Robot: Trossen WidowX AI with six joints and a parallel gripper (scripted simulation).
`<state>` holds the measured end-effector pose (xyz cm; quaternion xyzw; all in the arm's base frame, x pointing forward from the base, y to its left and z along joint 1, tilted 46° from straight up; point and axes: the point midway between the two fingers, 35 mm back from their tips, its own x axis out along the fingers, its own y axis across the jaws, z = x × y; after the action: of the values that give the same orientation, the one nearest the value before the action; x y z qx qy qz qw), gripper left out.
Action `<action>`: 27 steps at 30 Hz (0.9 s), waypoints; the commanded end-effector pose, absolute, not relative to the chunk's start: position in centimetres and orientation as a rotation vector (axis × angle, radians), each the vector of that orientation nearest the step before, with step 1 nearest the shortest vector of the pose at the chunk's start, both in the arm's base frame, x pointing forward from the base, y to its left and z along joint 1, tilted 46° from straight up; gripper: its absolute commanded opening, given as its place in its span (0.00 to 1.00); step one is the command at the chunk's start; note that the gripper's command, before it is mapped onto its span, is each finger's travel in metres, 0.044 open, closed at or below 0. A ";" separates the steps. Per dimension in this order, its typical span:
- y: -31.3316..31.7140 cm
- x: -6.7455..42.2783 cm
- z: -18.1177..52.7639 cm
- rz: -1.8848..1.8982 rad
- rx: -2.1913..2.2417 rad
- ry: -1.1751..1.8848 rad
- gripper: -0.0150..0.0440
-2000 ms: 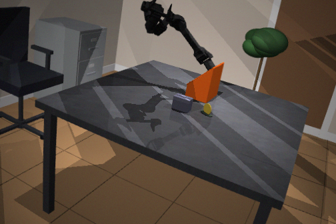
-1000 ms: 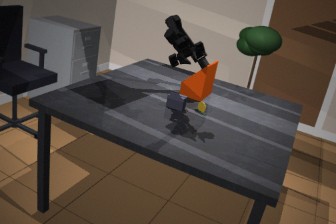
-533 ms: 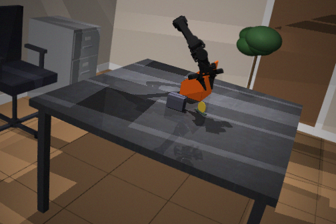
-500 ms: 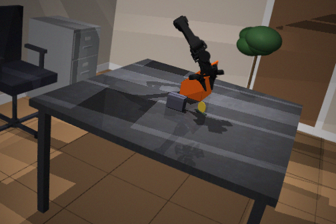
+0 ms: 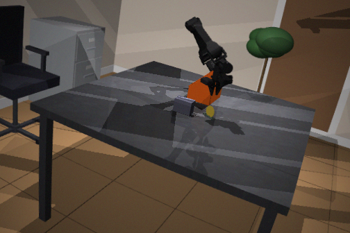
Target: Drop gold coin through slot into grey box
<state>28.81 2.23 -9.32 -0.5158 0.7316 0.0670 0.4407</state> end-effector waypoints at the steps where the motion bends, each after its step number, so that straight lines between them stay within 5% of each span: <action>1: 0.6 28.7 -11.0 0.166 -1.297 1.821 0.53; 27: -2.3 28.3 -13.7 0.166 -1.297 1.822 0.53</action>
<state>28.80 -1.72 -13.16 -0.5186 0.7287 0.0635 0.4427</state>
